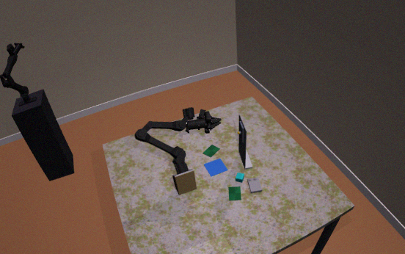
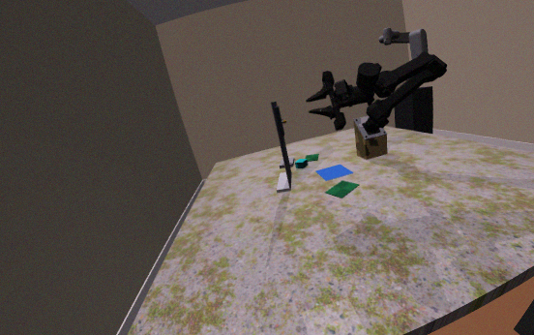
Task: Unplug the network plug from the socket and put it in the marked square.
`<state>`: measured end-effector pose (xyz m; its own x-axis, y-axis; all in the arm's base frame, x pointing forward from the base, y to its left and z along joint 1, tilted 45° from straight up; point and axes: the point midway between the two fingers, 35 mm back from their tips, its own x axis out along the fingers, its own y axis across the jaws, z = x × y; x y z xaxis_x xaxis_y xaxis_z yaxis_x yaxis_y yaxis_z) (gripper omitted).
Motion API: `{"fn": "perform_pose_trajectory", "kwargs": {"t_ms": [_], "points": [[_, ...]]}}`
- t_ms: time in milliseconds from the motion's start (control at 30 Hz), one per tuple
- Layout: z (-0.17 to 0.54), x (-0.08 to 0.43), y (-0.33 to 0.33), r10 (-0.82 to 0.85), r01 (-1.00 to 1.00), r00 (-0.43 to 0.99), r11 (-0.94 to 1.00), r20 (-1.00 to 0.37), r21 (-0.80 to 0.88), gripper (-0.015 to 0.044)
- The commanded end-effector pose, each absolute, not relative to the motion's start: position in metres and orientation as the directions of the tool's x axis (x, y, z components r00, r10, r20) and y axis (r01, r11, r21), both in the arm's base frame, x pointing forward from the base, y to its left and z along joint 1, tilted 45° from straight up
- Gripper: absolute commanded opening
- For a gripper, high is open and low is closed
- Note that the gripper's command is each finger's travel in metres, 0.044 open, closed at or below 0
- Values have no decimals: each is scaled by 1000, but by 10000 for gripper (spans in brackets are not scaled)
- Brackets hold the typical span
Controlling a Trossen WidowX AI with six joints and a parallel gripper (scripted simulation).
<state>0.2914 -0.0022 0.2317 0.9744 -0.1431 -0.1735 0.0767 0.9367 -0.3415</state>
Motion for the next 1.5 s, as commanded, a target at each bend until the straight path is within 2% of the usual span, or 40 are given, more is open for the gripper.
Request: {"fn": "perform_pose_trajectory", "kwargs": {"t_ms": [0,267,567,1467], "points": [[198,277,-9,-221,76,944,867,-246,-492,156],[151,253,-20,-337,11,881,715,-331,-699,156],[151,254,-20,-337,11,881,715,-331,-699,156],[141,312,-30,-338,13,882,714,-328,-700,156]]}}
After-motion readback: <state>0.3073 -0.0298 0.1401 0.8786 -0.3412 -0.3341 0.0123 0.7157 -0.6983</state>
